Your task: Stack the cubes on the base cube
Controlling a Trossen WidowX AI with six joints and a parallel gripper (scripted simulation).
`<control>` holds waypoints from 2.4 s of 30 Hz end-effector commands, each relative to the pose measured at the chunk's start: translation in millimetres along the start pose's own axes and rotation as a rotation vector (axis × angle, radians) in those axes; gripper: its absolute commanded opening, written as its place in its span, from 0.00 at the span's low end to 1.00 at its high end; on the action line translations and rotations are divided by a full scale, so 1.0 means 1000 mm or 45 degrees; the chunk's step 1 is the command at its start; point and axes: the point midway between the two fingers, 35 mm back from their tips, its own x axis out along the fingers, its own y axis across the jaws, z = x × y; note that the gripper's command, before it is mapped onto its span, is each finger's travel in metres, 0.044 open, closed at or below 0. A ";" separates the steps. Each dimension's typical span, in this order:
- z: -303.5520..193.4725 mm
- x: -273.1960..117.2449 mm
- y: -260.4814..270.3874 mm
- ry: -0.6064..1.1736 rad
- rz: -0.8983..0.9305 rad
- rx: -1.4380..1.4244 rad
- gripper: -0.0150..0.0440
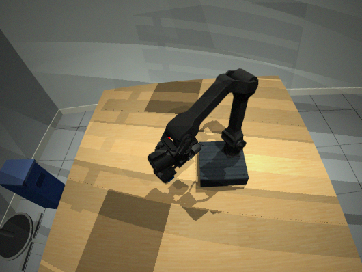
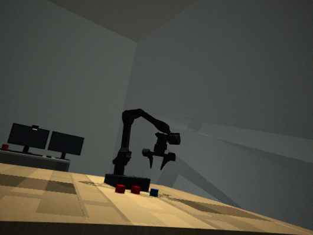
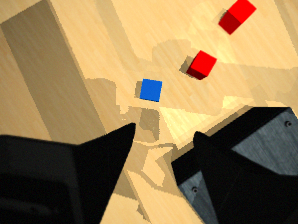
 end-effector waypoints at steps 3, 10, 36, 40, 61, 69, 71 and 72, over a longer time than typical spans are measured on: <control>0.029 0.010 -0.009 0.099 -0.050 0.109 0.70; 0.063 0.023 -0.026 0.210 -0.090 0.253 0.70; 0.093 0.100 -0.064 0.369 -0.102 0.482 0.70; 0.089 0.111 -0.064 0.369 -0.102 0.482 0.70; 0.081 0.137 -0.065 0.369 -0.102 0.482 0.70; 0.078 0.145 -0.065 0.369 -0.102 0.482 0.66; 0.078 0.145 -0.065 0.369 -0.102 0.482 0.57; 0.078 0.145 -0.065 0.369 -0.102 0.482 0.53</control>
